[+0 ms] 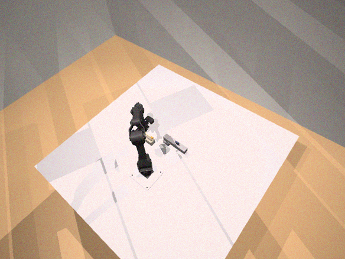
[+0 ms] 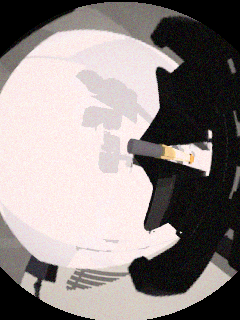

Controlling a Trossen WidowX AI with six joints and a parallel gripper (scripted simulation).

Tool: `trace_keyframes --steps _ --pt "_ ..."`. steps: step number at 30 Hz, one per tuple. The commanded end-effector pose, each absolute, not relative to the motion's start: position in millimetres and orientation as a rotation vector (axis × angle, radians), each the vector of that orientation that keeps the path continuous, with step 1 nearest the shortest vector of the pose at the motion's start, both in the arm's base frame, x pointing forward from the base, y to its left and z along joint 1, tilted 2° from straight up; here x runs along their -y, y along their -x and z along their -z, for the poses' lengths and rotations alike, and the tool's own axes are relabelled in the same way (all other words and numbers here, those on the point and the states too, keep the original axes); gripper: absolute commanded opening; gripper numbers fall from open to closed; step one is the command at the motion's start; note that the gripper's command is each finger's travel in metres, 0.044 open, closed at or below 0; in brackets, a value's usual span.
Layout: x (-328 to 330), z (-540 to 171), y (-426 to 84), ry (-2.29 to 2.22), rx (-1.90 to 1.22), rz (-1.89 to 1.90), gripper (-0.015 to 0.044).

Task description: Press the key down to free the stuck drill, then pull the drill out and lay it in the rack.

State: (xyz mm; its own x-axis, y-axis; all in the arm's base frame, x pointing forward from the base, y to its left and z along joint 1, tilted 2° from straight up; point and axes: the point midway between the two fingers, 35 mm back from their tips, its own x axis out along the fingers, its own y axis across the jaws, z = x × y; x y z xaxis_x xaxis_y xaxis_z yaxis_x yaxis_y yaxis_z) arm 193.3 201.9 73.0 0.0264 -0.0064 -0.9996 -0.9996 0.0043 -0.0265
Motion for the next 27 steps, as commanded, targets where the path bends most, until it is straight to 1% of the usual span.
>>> trace_keyframes --steps 1,27 --pt "-200.6 -64.6 -191.5 1.218 -1.206 -1.182 0.0" --pt "-201.0 -39.2 -192.9 1.218 -1.206 -1.182 0.0"
